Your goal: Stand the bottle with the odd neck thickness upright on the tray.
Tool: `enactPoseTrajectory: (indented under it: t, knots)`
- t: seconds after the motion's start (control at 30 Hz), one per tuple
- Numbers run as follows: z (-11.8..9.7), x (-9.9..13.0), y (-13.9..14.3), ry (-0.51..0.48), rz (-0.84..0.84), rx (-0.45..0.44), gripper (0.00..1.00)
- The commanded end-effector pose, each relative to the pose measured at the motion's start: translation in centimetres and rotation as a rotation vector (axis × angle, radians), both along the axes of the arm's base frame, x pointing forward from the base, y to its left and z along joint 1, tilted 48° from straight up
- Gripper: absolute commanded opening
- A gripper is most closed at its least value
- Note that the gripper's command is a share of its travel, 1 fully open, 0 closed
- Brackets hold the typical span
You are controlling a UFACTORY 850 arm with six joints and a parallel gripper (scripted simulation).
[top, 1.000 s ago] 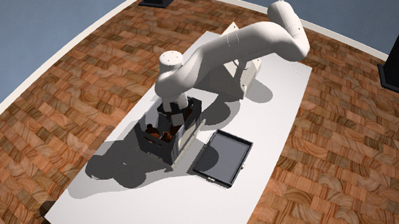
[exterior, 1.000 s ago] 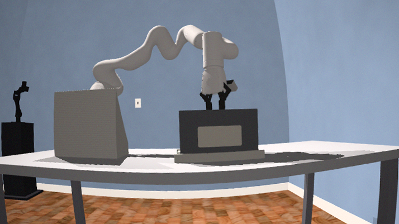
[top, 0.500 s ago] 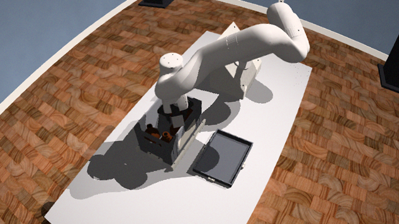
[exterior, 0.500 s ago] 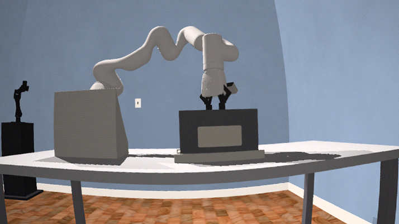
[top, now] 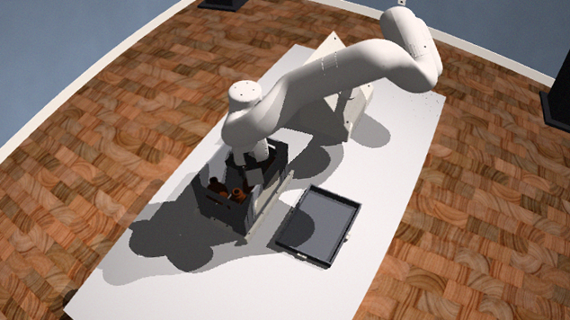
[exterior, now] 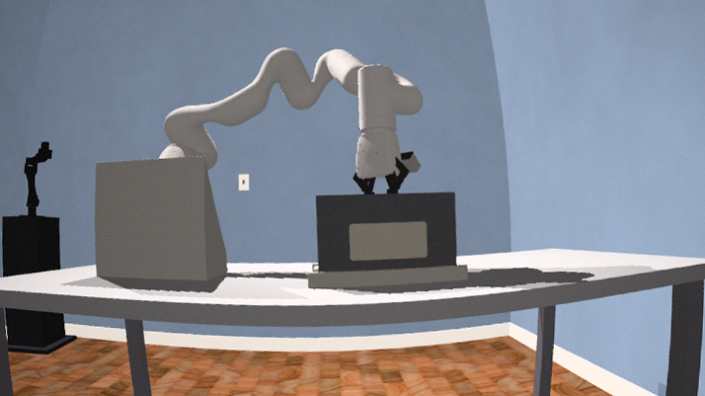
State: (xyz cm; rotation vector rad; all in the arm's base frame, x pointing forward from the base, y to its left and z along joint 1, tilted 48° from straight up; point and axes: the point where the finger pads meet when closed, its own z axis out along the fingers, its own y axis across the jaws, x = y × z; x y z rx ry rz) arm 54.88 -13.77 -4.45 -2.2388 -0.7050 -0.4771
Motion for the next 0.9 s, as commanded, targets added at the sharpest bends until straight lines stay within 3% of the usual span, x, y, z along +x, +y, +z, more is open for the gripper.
enactPoseTrajectory:
  t: [0.0,0.87]
  knots:
    - [-0.33,0.14,0.33,-0.002,-0.001,-0.001,0.65]
    - [-0.82,0.23,0.88,-0.002,-0.001,-0.001,0.65]
